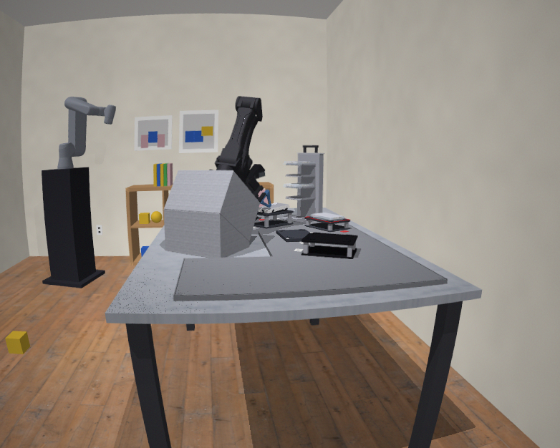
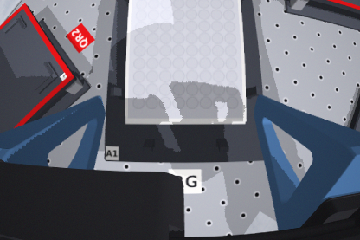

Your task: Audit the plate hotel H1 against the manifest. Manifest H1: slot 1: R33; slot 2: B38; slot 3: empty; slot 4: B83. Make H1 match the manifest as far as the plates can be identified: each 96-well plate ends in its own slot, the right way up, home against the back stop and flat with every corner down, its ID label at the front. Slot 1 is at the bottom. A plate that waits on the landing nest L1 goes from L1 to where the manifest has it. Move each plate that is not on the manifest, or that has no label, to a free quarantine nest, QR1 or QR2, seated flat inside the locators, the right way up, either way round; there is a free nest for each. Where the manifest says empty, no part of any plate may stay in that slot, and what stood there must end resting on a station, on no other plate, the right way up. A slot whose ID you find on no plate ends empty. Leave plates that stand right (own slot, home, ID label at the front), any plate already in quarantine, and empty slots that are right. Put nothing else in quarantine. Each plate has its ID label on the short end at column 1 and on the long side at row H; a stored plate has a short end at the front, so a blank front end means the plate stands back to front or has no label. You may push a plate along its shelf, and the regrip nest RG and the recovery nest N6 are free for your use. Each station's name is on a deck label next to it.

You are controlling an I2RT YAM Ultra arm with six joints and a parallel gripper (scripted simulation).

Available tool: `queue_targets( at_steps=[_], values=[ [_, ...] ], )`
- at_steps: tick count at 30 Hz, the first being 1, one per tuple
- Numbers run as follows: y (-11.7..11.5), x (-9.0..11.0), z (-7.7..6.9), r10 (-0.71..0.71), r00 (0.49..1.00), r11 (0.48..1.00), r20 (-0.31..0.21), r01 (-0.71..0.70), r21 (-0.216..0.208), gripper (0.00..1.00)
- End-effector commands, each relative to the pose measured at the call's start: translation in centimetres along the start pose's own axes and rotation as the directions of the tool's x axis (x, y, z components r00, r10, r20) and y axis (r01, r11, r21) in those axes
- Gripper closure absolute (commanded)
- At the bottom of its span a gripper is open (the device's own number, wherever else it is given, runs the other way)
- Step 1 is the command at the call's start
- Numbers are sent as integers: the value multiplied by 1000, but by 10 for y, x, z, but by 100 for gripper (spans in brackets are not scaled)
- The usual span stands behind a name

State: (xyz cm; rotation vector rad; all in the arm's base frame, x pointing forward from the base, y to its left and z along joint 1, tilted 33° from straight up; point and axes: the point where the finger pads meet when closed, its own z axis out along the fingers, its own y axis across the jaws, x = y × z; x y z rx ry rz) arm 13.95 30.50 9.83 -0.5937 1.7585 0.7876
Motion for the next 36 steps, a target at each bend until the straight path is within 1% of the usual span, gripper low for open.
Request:
queue_targets(
  at_steps=[1, 11, 13, 18, 22, 28, 30, 36],
  values=[
    [-5, 5, -10, -12, 1000, 1000, -24, 13, 13, 0],
    [-5, -6, -22, -11, 1000, 1000, -22, 11, 12, 0],
    [-5, -6, -22, -11, 1000, 1000, -22, 11, 12, 0],
    [-2, -16, -26, -4, 1000, 1000, -10, 4, 8, 0],
    [4, -31, -29, 11, 1000, 1000, 11, -11, 0, 0],
    [4, -38, -37, 12, 1000, 1000, 11, -12, 0, 0],
    [4, -38, -37, 12, 1000, 1000, 11, -12, 0, 0],
    [4, -46, -46, 12, 1000, 1000, 11, -12, 0, 0]
  ],
)
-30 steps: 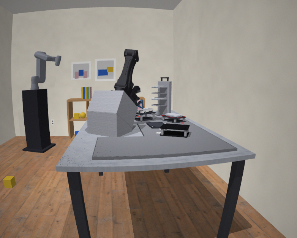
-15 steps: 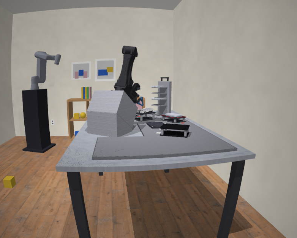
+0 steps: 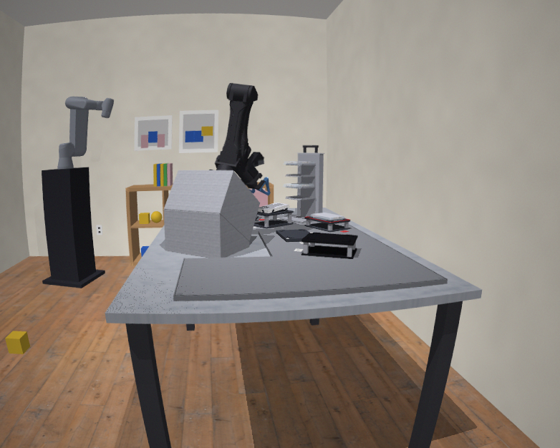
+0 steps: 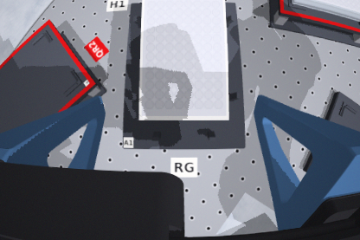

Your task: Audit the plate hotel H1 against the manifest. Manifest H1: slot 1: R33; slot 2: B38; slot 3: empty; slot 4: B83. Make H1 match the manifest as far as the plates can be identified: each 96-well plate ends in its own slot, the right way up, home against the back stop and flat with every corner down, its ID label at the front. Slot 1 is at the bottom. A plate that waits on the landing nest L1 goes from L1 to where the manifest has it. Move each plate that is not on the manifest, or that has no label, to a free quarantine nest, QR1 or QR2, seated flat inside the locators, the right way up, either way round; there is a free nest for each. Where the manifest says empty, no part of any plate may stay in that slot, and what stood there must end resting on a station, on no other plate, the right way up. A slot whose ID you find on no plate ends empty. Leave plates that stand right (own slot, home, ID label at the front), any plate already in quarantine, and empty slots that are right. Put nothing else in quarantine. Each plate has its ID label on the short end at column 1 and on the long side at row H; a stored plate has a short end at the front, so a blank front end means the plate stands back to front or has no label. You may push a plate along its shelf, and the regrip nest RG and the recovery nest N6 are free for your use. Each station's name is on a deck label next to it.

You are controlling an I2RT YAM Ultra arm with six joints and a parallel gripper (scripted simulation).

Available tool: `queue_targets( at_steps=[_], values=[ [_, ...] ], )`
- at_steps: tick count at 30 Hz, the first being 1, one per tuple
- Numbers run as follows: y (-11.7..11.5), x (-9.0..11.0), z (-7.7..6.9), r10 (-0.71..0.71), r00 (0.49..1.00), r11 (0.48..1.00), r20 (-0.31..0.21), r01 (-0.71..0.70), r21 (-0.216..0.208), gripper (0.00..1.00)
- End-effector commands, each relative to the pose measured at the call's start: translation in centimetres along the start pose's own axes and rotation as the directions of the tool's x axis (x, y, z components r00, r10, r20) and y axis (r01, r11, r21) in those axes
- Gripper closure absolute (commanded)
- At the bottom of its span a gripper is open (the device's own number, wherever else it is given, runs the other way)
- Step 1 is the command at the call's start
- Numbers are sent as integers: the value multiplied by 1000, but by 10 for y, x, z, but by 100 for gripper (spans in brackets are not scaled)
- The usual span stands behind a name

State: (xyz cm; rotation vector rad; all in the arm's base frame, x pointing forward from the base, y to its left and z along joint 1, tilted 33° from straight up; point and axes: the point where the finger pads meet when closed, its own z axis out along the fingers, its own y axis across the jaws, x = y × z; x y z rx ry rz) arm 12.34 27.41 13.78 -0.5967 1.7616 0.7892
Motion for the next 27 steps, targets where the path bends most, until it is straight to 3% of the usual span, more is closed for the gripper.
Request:
queue_targets(
  at_steps=[1, 27],
  values=[
    [4, -15, -6, 12, 1000, 1000, 15, -12, 2, 0],
    [2, -59, -52, 15, 1000, 1000, 13, -15, 2, 0]
  ],
)
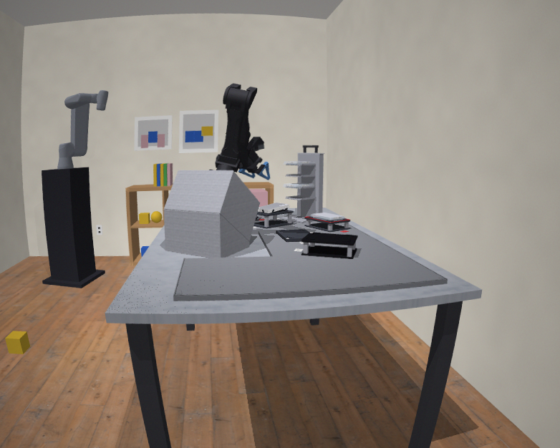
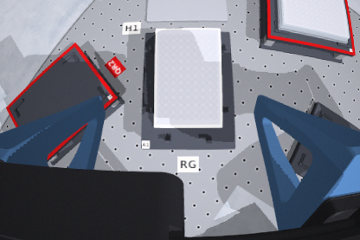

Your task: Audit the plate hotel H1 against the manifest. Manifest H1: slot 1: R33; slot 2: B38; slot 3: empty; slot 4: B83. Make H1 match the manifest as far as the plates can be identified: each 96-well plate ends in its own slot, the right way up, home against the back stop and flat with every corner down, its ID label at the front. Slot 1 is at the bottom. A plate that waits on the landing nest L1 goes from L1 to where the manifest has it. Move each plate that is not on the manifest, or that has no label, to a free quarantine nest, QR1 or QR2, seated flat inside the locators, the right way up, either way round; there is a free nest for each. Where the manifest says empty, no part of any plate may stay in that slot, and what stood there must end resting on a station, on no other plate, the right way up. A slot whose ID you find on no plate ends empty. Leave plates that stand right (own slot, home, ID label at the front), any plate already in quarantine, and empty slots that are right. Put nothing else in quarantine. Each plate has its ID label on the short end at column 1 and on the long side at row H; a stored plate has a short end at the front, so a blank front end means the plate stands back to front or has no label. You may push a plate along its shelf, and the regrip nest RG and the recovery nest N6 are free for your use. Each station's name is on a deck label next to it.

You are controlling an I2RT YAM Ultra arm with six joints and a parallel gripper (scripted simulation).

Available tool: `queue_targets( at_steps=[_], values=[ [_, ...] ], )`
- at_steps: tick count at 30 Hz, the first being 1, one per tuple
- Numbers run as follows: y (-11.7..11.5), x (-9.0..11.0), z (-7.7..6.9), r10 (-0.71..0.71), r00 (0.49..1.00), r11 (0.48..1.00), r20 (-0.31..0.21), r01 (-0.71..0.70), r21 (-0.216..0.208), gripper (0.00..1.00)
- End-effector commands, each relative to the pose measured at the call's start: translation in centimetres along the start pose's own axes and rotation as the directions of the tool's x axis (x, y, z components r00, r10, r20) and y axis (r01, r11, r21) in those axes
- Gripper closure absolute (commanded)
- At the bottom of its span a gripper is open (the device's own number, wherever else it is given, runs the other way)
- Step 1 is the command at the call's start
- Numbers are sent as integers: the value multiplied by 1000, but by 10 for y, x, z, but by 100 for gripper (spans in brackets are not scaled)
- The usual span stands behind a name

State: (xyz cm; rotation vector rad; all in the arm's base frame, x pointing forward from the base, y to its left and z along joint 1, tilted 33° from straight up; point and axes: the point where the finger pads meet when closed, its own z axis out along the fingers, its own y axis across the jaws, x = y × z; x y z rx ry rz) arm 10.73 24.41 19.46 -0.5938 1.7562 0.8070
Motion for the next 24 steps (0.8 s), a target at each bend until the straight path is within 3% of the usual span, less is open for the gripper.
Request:
queue_targets(
  at_steps=[1, 14, 18, 19, 24],
  values=[
    [-2, -11, -7, 6, 1000, 1000, 7, -6, 13, 0],
    [-3, -34, -31, 8, 1000, 1000, 4, -8, 13, 0],
    [-3, -34, -31, 8, 1000, 1000, 4, -8, 13, 0],
    [-1, -29, -26, -46, 999, 999, -26, 47, 27, 0],
    [15, -32, -21, -144, 987, 990, -70, 142, -24, 0]
  ],
)
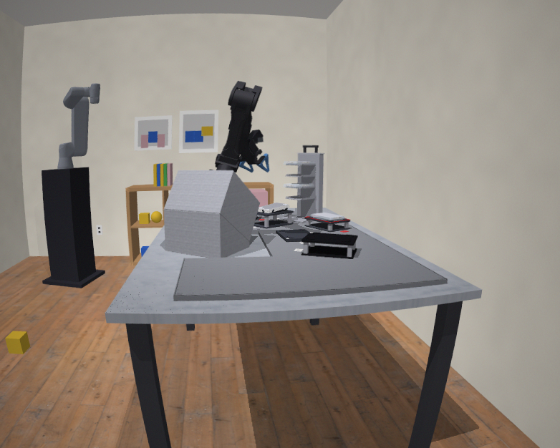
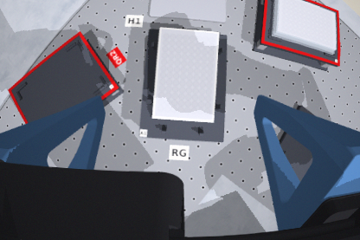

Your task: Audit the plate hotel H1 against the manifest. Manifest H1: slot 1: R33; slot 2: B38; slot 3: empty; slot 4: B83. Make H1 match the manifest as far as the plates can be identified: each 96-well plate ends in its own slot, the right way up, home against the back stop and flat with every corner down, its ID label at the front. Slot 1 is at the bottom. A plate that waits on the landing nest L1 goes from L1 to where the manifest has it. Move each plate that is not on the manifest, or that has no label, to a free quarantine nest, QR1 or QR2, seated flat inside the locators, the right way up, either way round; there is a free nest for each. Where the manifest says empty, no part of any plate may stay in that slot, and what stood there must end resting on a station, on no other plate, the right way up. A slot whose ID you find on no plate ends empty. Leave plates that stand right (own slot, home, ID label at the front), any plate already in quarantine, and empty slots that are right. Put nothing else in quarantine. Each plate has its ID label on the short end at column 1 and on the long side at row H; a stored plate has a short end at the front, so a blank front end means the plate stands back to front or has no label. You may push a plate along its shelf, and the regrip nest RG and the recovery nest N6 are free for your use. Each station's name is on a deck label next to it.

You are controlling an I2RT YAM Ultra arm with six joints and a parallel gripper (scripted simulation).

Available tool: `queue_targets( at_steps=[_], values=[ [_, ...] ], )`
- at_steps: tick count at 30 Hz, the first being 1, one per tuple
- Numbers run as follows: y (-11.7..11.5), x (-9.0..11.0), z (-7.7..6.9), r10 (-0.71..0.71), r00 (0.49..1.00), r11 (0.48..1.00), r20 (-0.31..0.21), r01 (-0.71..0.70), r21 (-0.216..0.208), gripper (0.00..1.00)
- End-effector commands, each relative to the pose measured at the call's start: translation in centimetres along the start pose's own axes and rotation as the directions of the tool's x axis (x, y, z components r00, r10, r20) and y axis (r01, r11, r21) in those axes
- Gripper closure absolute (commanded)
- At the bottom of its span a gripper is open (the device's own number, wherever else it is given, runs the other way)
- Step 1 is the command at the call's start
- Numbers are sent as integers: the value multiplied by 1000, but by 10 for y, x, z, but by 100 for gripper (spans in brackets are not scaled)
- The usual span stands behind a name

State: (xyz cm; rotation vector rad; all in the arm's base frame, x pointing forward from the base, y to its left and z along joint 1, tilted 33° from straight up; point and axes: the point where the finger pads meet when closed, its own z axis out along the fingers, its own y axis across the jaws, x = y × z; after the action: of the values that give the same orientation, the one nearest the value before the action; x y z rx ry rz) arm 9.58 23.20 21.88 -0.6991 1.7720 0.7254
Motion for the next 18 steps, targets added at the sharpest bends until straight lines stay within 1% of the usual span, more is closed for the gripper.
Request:
queue_targets(
  at_steps=[1, 9, 11, 18],
  values=[
    [11, -14, 1, -70, 997, 997, -16, 70, -32, 0],
    [35, -23, 8, -233, 970, 969, -71, 224, -106, 0],
    [35, -23, 8, -233, 970, 969, -71, 224, -106, 0],
    [58, -30, 13, -373, 922, 919, -108, 351, -180, 0]
  ],
)
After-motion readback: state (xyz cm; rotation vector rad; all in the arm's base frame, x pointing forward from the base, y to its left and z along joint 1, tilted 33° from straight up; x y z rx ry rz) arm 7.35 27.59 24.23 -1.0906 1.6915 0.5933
